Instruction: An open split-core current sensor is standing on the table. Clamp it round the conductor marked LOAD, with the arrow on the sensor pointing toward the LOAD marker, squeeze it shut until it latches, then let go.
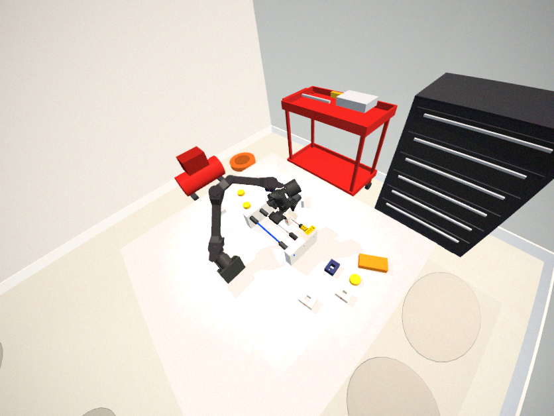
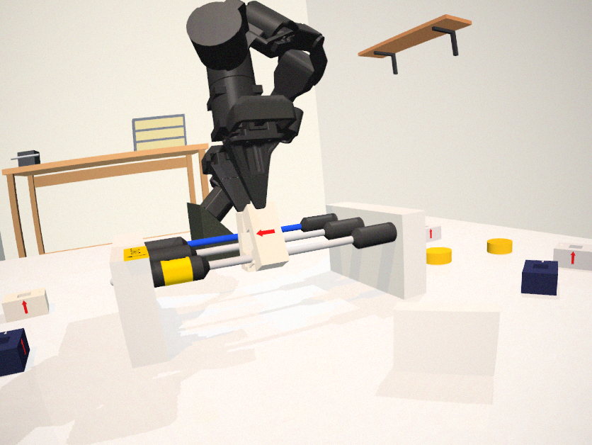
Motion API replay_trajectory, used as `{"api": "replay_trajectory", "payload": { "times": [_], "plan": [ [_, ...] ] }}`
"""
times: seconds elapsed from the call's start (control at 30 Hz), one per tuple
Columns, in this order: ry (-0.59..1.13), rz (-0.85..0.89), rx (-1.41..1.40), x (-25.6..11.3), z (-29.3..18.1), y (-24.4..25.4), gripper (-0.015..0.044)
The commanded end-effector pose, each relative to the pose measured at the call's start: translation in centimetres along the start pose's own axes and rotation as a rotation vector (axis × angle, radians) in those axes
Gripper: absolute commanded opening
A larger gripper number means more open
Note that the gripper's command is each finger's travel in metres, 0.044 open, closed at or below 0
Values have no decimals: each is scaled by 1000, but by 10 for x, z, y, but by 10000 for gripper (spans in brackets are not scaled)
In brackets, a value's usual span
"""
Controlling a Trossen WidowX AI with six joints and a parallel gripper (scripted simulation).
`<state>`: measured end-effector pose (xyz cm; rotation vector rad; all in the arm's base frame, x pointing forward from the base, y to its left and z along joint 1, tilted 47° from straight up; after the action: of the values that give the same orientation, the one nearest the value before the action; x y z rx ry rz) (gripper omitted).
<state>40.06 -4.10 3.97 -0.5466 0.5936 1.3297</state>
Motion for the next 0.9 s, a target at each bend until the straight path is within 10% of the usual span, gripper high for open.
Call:
{"api": "replay_trajectory", "payload": {
  "times": [0.0, 0.87],
  "plan": [
    [-6, -2, 6, 7, 0, 0, 0],
    [-2, 0, 0, 18, 1, 1, 0]
  ]
}}
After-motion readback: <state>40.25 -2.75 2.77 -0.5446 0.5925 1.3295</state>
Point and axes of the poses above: the point midway between the two fingers, 35 mm back from their tips, its own x axis out along the fingers, its own y axis across the jaws, z = x × y, the point moved 3 cm from there along -x, back along the fingers, and after that the axes turned 10 degrees about x, right-handed, at the moved point
